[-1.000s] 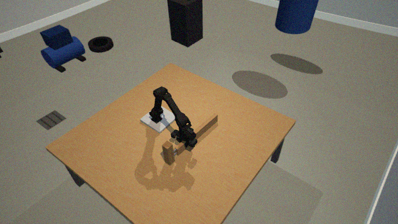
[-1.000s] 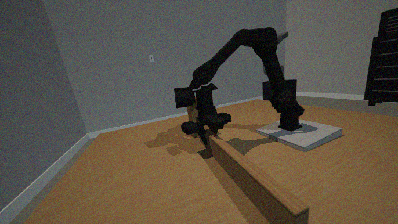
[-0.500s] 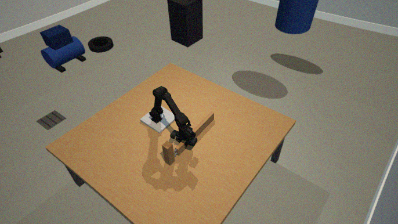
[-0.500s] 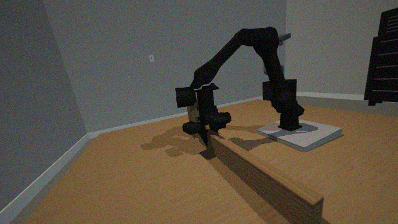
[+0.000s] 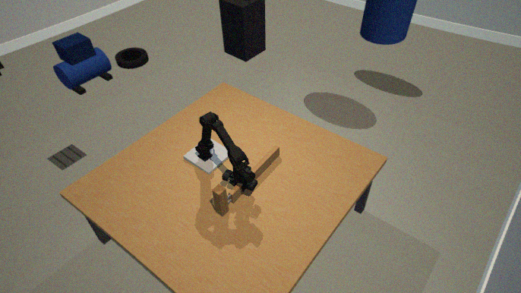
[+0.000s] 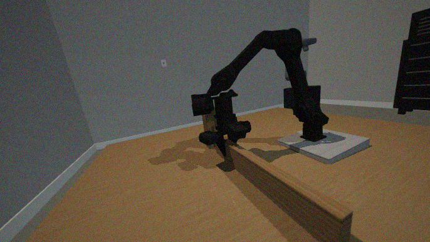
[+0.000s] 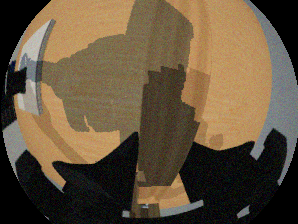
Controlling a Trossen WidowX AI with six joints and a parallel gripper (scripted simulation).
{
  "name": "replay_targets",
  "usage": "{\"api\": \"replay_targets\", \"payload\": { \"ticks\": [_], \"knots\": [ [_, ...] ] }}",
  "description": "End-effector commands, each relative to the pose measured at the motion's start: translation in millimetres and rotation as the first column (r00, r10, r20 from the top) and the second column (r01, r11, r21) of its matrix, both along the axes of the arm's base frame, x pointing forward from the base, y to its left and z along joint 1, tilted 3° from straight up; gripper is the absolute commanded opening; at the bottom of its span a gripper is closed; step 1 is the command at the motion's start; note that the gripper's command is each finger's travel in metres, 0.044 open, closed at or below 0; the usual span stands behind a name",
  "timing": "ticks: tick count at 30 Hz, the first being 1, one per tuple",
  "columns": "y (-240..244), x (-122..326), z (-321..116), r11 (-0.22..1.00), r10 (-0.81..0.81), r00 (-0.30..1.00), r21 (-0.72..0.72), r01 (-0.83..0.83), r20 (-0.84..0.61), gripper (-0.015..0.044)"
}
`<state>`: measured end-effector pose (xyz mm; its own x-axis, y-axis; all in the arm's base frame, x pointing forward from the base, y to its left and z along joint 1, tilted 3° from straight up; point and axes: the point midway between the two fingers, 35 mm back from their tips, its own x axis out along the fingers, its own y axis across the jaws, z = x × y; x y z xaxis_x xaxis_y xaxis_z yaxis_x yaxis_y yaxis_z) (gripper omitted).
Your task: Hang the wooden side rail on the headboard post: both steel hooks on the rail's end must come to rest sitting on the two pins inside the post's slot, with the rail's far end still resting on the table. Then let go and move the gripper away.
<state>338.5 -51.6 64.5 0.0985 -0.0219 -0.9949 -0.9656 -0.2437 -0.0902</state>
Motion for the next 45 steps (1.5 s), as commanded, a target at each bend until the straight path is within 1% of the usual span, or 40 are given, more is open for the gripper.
{"api": "replay_targets", "payload": {
  "ticks": [1, 45],
  "knots": [
    [0.0, 0.3, 0.0, 1.0, 0.0, 1.0, 0.0, 0.0, 0.0, 0.0],
    [0.1, -0.2, 6.2, 1.0, 0.016, 1.0, 0.001, -0.016, -0.007, 0.0]
  ]
}}
